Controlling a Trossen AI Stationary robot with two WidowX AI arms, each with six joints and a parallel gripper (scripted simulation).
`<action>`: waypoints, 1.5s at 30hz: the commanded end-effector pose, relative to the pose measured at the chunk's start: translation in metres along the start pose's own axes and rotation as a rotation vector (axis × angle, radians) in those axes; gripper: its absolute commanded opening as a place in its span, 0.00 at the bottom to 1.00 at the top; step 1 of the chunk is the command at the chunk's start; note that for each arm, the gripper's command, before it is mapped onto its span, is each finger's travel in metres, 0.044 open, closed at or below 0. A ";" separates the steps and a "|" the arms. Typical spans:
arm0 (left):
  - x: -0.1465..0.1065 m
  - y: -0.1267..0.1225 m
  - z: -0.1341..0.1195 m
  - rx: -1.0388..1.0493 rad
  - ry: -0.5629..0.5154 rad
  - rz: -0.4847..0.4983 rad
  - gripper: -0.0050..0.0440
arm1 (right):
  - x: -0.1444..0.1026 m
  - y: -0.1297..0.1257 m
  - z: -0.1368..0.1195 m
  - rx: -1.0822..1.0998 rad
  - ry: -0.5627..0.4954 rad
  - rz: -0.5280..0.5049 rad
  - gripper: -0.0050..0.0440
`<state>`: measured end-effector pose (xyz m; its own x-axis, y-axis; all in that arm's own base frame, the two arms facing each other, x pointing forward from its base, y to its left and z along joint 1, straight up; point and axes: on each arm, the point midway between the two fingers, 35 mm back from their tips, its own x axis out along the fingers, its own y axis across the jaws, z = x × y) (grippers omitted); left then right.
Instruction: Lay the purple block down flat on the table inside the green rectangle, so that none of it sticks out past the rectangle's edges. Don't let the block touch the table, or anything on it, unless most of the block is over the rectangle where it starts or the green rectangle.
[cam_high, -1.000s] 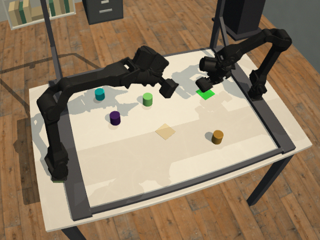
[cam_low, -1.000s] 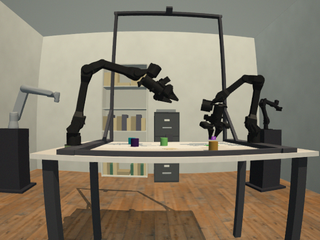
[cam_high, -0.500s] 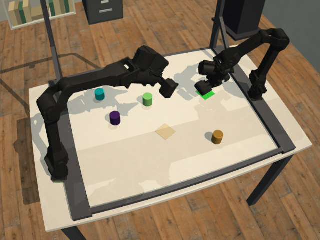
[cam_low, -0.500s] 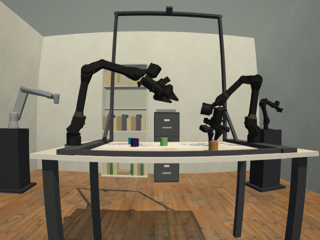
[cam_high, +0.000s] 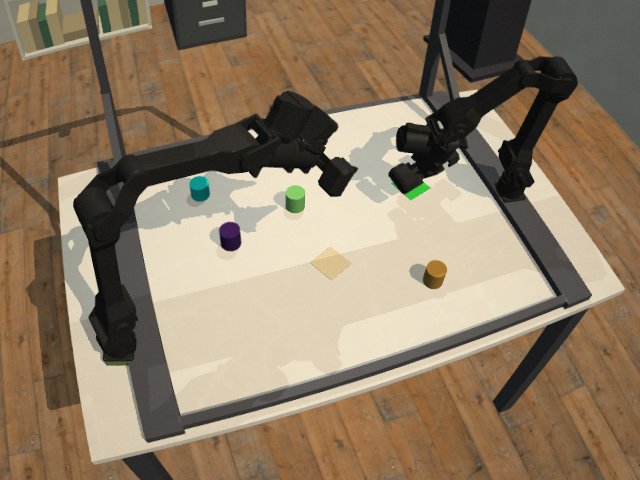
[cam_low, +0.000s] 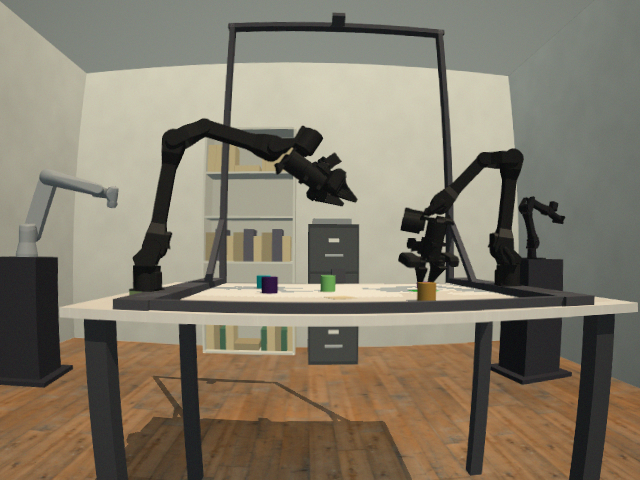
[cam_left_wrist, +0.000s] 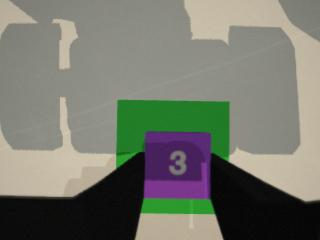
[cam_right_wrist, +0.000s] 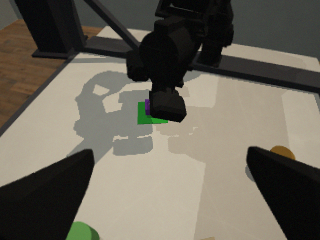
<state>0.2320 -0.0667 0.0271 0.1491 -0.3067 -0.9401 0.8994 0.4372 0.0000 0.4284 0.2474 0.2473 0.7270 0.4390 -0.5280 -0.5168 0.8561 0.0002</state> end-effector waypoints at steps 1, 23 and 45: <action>0.002 0.001 0.000 0.001 -0.004 0.001 0.00 | -0.008 0.000 0.011 0.000 -0.030 -0.001 1.00; 0.004 0.004 0.001 0.006 -0.011 0.015 0.00 | -0.008 0.000 0.011 0.000 -0.030 -0.001 1.00; -0.033 0.007 0.004 0.012 -0.023 0.029 0.85 | -0.008 0.000 0.011 0.000 -0.030 -0.001 1.00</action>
<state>0.2292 -0.0628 0.0302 0.1404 -0.3065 -0.9415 0.8999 0.4360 -0.0077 0.4284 0.2474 0.2473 0.7270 0.4389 -0.5281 -0.5168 0.8561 0.0002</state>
